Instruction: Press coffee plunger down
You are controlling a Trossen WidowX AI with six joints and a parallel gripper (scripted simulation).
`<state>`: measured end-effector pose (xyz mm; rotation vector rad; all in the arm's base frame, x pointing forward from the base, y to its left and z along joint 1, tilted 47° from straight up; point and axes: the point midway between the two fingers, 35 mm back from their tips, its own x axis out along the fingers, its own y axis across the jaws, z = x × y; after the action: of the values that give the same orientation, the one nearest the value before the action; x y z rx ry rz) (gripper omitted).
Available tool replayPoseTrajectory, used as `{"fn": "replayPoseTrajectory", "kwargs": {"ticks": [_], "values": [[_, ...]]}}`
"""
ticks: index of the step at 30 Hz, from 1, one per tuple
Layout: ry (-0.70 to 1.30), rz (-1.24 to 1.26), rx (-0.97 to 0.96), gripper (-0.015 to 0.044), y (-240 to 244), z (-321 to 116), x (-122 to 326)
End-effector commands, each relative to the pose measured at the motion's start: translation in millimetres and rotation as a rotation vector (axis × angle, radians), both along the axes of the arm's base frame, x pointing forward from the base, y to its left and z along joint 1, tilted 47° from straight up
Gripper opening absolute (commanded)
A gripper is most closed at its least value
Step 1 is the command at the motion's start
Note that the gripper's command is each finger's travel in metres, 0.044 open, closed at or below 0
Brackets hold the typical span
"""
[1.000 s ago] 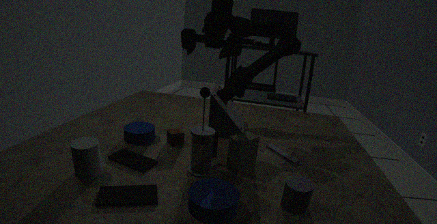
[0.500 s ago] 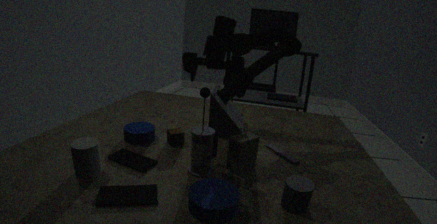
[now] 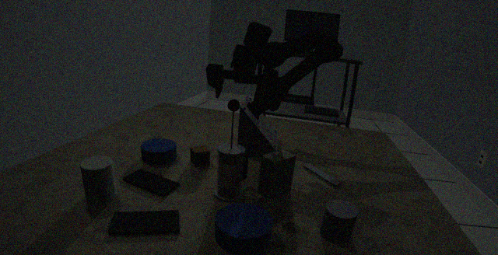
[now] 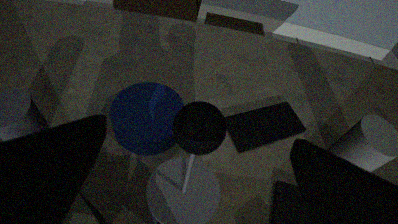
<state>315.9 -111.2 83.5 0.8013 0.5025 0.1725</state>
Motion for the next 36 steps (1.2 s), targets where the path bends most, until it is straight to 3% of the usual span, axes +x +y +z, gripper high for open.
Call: {"fn": "replayPoseTrajectory", "kwargs": {"ticks": [1,13,25,36], "values": [[0.002,-0.005,0.002,0.0440,2,-3,6],[-0.002,-0.006,0.004,0.0440,8,-8,20],[-0.002,-0.006,0.004,0.0125,8,-8,20],[-0.002,-0.006,0.004,0.0118,8,-8,20]]}}
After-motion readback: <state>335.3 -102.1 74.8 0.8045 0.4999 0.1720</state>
